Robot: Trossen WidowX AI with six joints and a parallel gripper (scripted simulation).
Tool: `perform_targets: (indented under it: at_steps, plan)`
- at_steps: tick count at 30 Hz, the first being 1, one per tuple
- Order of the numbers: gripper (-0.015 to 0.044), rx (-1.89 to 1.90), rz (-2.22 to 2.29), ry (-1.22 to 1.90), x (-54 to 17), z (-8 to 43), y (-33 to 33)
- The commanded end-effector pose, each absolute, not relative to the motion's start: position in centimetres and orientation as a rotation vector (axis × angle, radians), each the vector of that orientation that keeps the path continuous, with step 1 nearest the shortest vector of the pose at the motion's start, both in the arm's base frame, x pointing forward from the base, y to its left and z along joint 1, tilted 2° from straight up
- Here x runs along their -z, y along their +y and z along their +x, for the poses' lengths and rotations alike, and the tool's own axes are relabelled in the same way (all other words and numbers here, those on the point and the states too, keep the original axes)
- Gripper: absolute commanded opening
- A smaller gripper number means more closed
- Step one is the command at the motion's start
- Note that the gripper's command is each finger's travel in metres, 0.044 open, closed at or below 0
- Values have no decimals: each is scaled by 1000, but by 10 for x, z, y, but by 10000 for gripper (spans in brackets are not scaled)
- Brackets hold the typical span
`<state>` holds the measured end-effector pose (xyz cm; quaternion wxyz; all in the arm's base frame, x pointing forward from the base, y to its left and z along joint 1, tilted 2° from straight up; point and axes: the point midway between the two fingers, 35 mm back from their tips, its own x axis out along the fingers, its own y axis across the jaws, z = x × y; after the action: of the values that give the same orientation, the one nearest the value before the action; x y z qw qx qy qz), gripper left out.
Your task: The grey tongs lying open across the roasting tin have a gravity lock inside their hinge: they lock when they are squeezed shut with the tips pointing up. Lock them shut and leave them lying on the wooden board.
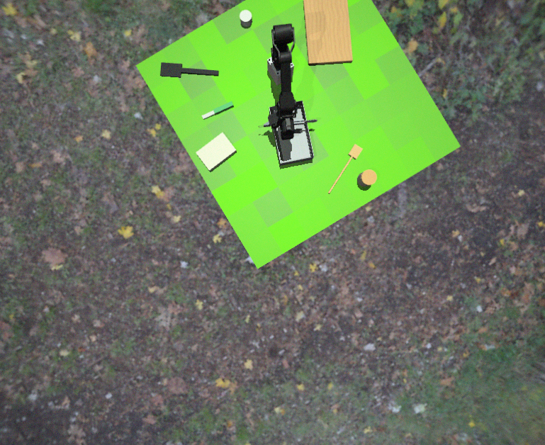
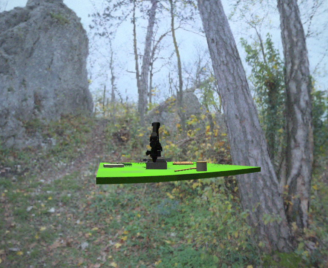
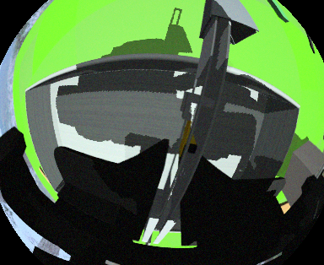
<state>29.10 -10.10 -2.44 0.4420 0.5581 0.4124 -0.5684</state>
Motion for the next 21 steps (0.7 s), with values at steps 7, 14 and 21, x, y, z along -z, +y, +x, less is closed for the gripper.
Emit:
perform_targets:
  at_steps: [7, 14, 21]
  plan:
    - [-150, 1406, 1385, 1025, -45, 298, -101]
    - [-150, 1405, 1385, 1029, -106, 290, -96]
    - [-150, 1405, 1385, 1029, -106, 290, -96]
